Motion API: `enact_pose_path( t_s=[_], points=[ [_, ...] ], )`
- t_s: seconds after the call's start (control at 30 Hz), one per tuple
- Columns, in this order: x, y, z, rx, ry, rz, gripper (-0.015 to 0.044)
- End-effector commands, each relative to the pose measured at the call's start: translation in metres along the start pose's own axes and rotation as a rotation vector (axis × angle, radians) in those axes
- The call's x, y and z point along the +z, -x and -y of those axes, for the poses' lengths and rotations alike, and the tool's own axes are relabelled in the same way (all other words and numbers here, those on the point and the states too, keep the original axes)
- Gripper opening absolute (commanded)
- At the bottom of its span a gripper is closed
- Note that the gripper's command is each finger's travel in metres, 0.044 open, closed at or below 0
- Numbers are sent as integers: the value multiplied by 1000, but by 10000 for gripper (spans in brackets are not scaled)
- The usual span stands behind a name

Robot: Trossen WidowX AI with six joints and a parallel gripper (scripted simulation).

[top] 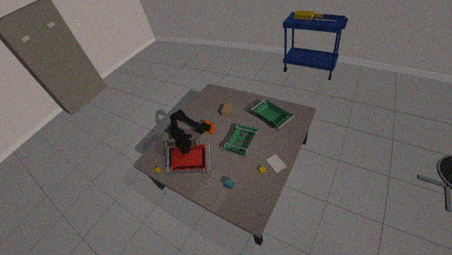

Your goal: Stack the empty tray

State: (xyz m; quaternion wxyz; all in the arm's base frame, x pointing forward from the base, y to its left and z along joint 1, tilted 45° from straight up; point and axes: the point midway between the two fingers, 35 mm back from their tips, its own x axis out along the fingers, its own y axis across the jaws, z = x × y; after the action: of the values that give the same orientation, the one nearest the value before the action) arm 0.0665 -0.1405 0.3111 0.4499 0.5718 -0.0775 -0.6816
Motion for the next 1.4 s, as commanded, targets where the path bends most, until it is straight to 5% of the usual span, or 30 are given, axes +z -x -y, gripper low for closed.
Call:
enact_pose_path(
  t_s=[0.0, 0.6, 1.37],
  points=[
    [2, 4, -3, 18, -12, -1, 0],
    [-1, 3, -4, 16, -6, -5, 0],
    [-85, -6, -34, -37, 209, -111, 0]
  ],
)
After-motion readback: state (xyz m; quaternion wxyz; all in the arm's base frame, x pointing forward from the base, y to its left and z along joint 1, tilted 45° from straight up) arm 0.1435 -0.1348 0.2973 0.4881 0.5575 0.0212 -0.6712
